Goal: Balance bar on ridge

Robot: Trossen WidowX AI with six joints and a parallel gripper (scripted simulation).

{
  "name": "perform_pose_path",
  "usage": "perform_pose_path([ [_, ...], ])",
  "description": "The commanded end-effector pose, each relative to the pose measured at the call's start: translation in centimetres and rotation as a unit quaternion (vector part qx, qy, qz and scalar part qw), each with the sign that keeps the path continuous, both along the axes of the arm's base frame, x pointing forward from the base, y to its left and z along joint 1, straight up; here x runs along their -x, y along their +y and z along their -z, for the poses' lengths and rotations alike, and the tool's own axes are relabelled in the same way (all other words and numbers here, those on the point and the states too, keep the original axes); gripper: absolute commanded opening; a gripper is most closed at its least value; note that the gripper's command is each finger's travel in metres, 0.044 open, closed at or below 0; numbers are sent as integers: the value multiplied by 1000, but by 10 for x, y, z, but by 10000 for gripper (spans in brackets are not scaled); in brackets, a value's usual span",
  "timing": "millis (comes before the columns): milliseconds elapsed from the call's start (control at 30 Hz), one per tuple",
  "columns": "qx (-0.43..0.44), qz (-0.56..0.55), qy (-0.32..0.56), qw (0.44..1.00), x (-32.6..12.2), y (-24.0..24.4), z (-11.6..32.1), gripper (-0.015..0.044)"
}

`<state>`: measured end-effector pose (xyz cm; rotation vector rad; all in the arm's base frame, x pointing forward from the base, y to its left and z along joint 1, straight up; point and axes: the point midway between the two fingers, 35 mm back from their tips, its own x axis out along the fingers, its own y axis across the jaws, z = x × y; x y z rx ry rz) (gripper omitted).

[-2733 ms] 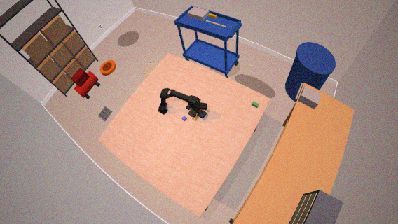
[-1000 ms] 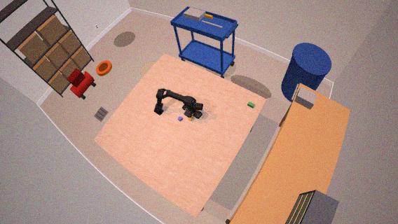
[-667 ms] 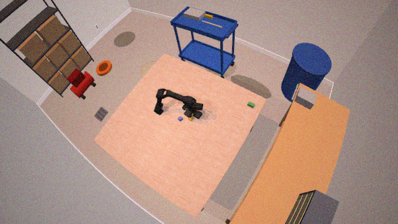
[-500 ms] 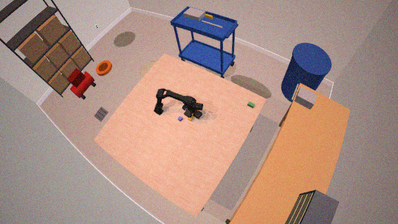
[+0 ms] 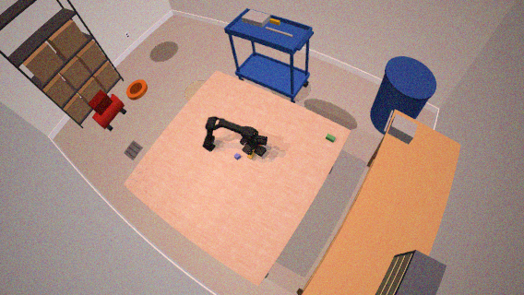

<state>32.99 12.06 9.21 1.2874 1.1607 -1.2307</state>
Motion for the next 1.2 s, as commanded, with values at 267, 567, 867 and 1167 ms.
perform_pose_path([
  [267, 0, 0, 0, 1000, 0, 0, 0, 105],
  [567, 0, 0, 0, 1000, 0, 0, 0, 167],
  [867, 0, 0, 0, 1000, 0, 0, 0, 168],
  [1167, 0, 0, 0, 1000, 0, 0, 0, 170],
])
